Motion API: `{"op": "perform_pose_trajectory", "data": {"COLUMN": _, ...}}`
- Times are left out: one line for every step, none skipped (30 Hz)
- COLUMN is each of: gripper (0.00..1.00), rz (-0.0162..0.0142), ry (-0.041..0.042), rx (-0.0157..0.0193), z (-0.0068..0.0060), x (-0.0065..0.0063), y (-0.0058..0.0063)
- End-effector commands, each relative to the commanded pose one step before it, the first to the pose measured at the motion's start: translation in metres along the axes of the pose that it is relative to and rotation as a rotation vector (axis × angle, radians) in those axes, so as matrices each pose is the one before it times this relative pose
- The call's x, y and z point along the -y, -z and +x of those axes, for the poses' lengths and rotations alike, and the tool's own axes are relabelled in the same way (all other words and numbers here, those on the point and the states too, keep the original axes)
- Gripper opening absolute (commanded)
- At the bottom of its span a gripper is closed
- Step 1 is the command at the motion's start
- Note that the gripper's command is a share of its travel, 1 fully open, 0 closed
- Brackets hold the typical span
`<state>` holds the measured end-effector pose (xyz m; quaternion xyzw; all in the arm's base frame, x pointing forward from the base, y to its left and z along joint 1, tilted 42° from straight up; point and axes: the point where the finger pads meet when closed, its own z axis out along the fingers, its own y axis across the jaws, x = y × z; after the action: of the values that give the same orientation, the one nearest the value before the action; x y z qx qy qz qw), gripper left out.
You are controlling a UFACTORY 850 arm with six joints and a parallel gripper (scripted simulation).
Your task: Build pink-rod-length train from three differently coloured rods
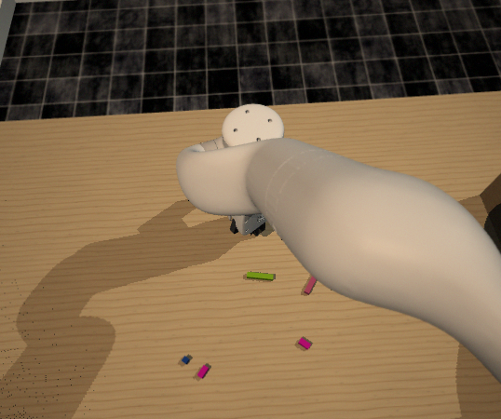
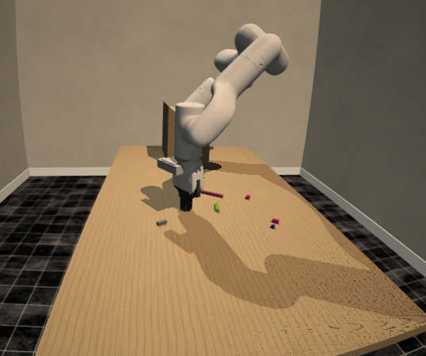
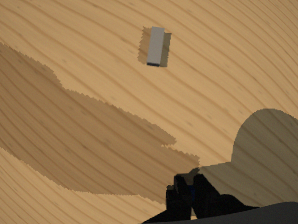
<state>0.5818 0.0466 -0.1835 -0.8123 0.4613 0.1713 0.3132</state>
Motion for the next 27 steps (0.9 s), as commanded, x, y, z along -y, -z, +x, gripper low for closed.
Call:
{"op": "perform_pose_trajectory", "data": {"gripper": 0.04, "rz": 0.00128, "ry": 0.00049, "rx": -0.0013, "z": 0.0006, "x": 0.00078, "y": 0.0009}}
{"op": "perform_pose_trajectory", "data": {"gripper": 0.04, "rz": 0.0, "ry": 0.0, "rx": 0.0, "z": 0.0, "x": 0.0, "y": 0.0}}
{"op": "perform_pose_trajectory", "data": {"gripper": 0.04, "rz": 0.0, "ry": 0.0, "rx": 0.0, "z": 0.0, "x": 0.0, "y": 0.0}}
{"op": "perform_pose_trajectory", "data": {"gripper": 0.04, "rz": 0.0, "ry": 0.0, "rx": 0.0, "z": 0.0, "x": 0.0, "y": 0.0}}
{"op": "perform_pose_trajectory", "data": {"gripper": 0.04, "rz": 0.0, "ry": 0.0, "rx": 0.0, "z": 0.0, "x": 0.0, "y": 0.0}}
{"op": "perform_pose_trajectory", "data": {"gripper": 0.04, "rz": 0.0, "ry": 0.0, "rx": 0.0, "z": 0.0, "x": 0.0, "y": 0.0}}
{"op": "perform_pose_trajectory", "data": {"gripper": 0.04, "rz": 0.0, "ry": 0.0, "rx": 0.0, "z": 0.0, "x": 0.0, "y": 0.0}}
{"op": "perform_pose_trajectory", "data": {"gripper": 0.04, "rz": 0.0, "ry": 0.0, "rx": 0.0, "z": 0.0, "x": 0.0, "y": 0.0}}
{"op": "perform_pose_trajectory", "data": {"gripper": 0.04, "rz": 0.0, "ry": 0.0, "rx": 0.0, "z": 0.0, "x": 0.0, "y": 0.0}}
{"op": "perform_pose_trajectory", "data": {"gripper": 0.04, "rz": 0.0, "ry": 0.0, "rx": 0.0, "z": 0.0, "x": 0.0, "y": 0.0}}
{"op": "perform_pose_trajectory", "data": {"gripper": 0.04, "rz": 0.0, "ry": 0.0, "rx": 0.0, "z": 0.0, "x": 0.0, "y": 0.0}}
{"op": "perform_pose_trajectory", "data": {"gripper": 0.04, "rz": 0.0, "ry": 0.0, "rx": 0.0, "z": 0.0, "x": 0.0, "y": 0.0}}
{"op": "perform_pose_trajectory", "data": {"gripper": 0.04, "rz": 0.0, "ry": 0.0, "rx": 0.0, "z": 0.0, "x": 0.0, "y": 0.0}}
{"op": "perform_pose_trajectory", "data": {"gripper": 0.04, "rz": 0.0, "ry": 0.0, "rx": 0.0, "z": 0.0, "x": 0.0, "y": 0.0}}
{"op": "perform_pose_trajectory", "data": {"gripper": 0.04, "rz": 0.0, "ry": 0.0, "rx": 0.0, "z": 0.0, "x": 0.0, "y": 0.0}}
{"op": "perform_pose_trajectory", "data": {"gripper": 0.04, "rz": 0.0, "ry": 0.0, "rx": 0.0, "z": 0.0, "x": 0.0, "y": 0.0}}
{"op": "perform_pose_trajectory", "data": {"gripper": 0.08, "rz": 0.0, "ry": 0.0, "rx": 0.0, "z": 0.0, "x": 0.0, "y": 0.0}}
{"op": "perform_pose_trajectory", "data": {"gripper": 0.08, "rz": 0.0, "ry": 0.0, "rx": 0.0, "z": 0.0, "x": 0.0, "y": 0.0}}
{"op": "perform_pose_trajectory", "data": {"gripper": 0.08, "rz": 0.0, "ry": 0.0, "rx": 0.0, "z": 0.0, "x": 0.0, "y": 0.0}}
{"op": "perform_pose_trajectory", "data": {"gripper": 0.08, "rz": 0.0, "ry": 0.0, "rx": 0.0, "z": 0.0, "x": 0.0, "y": 0.0}}
{"op": "perform_pose_trajectory", "data": {"gripper": 0.08, "rz": 0.0, "ry": 0.0, "rx": 0.0, "z": 0.0, "x": 0.0, "y": 0.0}}
{"op": "perform_pose_trajectory", "data": {"gripper": 0.12, "rz": 0.0, "ry": 0.0, "rx": 0.0, "z": 0.0, "x": 0.0, "y": 0.0}}
{"op": "perform_pose_trajectory", "data": {"gripper": 0.12, "rz": 0.0, "ry": 0.0, "rx": 0.0, "z": 0.0, "x": 0.0, "y": 0.0}}
{"op": "perform_pose_trajectory", "data": {"gripper": 0.12, "rz": 0.0, "ry": 0.0, "rx": 0.0, "z": 0.0, "x": 0.0, "y": 0.0}}
{"op": "perform_pose_trajectory", "data": {"gripper": 0.16, "rz": 0.0, "ry": 0.0, "rx": 0.0, "z": 0.0, "x": 0.0, "y": 0.0}}
{"op": "perform_pose_trajectory", "data": {"gripper": 0.16, "rz": 0.0, "ry": 0.0, "rx": 0.0, "z": 0.0, "x": 0.0, "y": 0.0}}
{"op": "perform_pose_trajectory", "data": {"gripper": 0.16, "rz": 0.0, "ry": 0.0, "rx": 0.0, "z": 0.0, "x": 0.0, "y": 0.0}}
